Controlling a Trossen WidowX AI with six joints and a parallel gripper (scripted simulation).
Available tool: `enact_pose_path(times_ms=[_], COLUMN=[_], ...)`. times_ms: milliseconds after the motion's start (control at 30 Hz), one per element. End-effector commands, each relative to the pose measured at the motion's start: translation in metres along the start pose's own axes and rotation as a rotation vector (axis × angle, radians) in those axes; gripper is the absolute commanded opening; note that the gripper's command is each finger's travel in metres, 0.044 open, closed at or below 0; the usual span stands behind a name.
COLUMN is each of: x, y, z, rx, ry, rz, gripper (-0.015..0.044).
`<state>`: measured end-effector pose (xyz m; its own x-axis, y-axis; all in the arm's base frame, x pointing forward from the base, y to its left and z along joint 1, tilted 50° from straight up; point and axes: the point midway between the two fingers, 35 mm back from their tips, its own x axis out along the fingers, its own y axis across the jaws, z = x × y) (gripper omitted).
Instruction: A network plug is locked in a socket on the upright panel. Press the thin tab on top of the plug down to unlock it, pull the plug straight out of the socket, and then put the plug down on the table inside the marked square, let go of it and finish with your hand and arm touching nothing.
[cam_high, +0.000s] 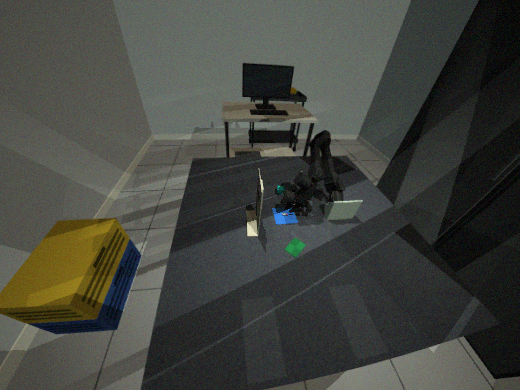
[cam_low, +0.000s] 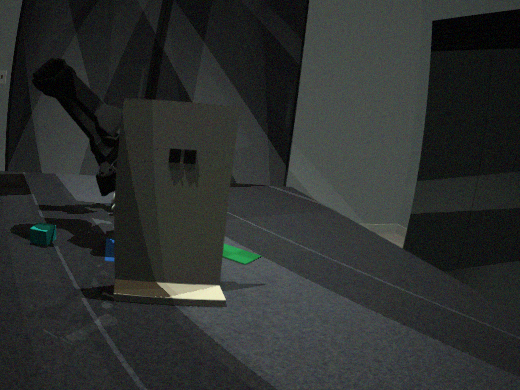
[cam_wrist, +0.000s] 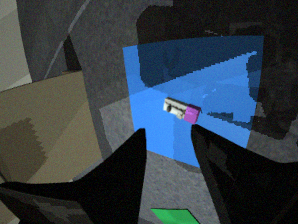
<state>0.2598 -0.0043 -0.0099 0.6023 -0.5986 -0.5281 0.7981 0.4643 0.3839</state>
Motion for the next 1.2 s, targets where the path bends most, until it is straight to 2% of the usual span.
enact_pose_path(times_ms=[0,1167], x=[-0.006,-0.030], y=[0.001,0.020], z=[0.001,-0.005], rx=[0.007,0.009], ry=[-0.005,0.008], rz=[0.005,-0.002], gripper=[0.0156,0.0156])
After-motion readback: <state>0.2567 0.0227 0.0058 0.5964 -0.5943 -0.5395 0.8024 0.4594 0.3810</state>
